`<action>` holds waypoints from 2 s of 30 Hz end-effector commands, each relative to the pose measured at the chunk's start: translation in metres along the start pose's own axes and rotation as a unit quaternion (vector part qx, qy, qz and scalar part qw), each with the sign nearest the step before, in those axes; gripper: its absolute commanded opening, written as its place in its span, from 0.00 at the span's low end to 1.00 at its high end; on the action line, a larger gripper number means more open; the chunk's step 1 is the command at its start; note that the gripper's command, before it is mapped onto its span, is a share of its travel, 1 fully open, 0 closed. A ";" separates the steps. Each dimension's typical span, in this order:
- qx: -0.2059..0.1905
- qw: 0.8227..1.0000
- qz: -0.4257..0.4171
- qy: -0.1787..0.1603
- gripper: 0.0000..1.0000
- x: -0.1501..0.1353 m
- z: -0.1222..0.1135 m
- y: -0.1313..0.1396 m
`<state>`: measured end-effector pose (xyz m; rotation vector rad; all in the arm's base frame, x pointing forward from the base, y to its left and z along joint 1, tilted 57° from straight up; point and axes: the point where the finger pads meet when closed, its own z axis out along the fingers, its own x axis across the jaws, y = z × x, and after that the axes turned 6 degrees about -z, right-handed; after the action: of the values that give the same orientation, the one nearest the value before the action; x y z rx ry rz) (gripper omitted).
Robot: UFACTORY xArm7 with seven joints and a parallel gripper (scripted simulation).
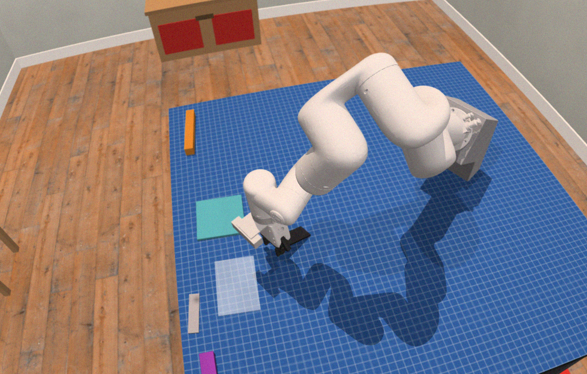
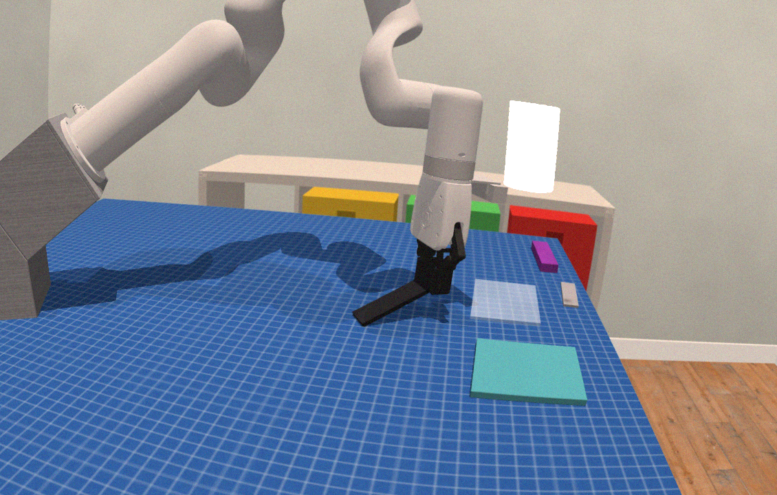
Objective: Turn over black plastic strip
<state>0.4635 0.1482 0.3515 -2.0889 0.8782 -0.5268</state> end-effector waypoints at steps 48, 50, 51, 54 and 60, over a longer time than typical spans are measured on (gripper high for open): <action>0.031 0.999 0.000 0.004 1.00 0.002 0.038 -0.013; 0.031 0.999 0.000 0.004 1.00 0.002 0.038 -0.013; 0.031 0.999 0.000 0.004 1.00 0.002 0.038 -0.013; 0.031 0.999 0.000 0.004 1.00 0.002 0.038 -0.013; 0.031 0.999 0.000 0.004 1.00 0.002 0.038 -0.013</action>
<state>0.4934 0.1725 0.3381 -2.0340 0.8545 -0.5531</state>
